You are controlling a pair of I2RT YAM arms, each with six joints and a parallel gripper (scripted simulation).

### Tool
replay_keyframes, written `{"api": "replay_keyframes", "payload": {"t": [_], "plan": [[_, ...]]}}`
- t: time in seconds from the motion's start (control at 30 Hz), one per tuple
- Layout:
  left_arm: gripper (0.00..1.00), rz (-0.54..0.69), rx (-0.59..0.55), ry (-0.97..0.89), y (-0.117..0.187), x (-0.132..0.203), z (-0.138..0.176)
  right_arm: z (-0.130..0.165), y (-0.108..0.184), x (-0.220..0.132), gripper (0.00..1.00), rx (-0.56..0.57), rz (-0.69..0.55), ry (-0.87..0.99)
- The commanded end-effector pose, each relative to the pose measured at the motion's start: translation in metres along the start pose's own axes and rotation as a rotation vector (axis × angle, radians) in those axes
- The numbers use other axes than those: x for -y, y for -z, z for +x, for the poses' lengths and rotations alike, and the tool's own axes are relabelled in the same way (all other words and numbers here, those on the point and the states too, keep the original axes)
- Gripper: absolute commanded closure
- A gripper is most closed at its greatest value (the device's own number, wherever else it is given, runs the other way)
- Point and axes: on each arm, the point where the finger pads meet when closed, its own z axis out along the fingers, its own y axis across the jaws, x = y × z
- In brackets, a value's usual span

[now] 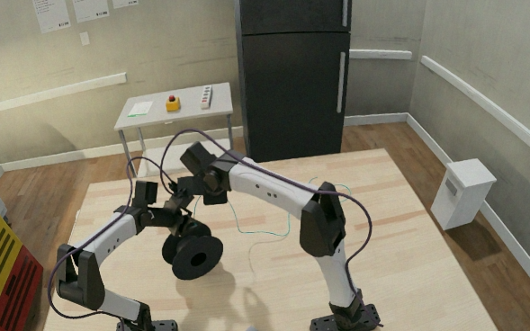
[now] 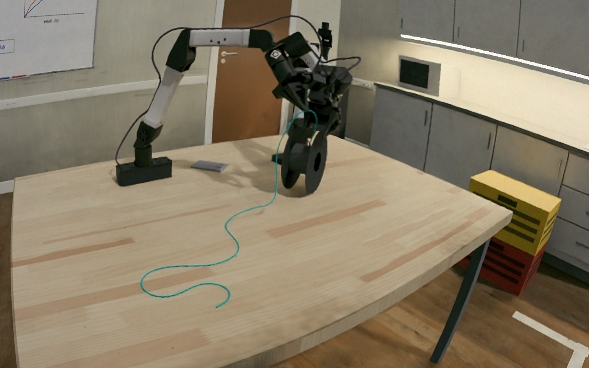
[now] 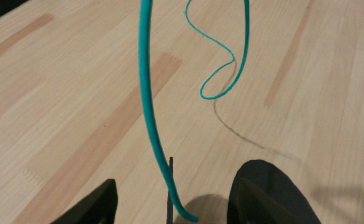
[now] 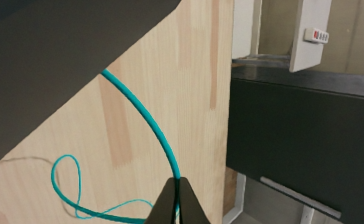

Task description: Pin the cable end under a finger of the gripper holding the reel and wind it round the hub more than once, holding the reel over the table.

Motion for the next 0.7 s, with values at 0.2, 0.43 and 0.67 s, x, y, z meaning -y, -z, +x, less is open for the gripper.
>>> {"api": "replay_keyframes", "payload": {"t": [0.2,0.43,0.67], "plan": [[0.25,-0.036,0.145,-0.076,0.023,-0.006,-0.048,0.035,-0.006,-0.018,1.00,-0.108,-0.058,0.061],[0.25,-0.035,0.145,-0.087,0.024,-0.006,-0.048,0.036,-0.013,-0.023,1.00,-0.117,-0.069,0.067],[0.25,-0.035,0.145,-0.083,0.028,-0.007,-0.046,0.030,-0.007,-0.027,1.00,-0.109,-0.066,0.073]]}}
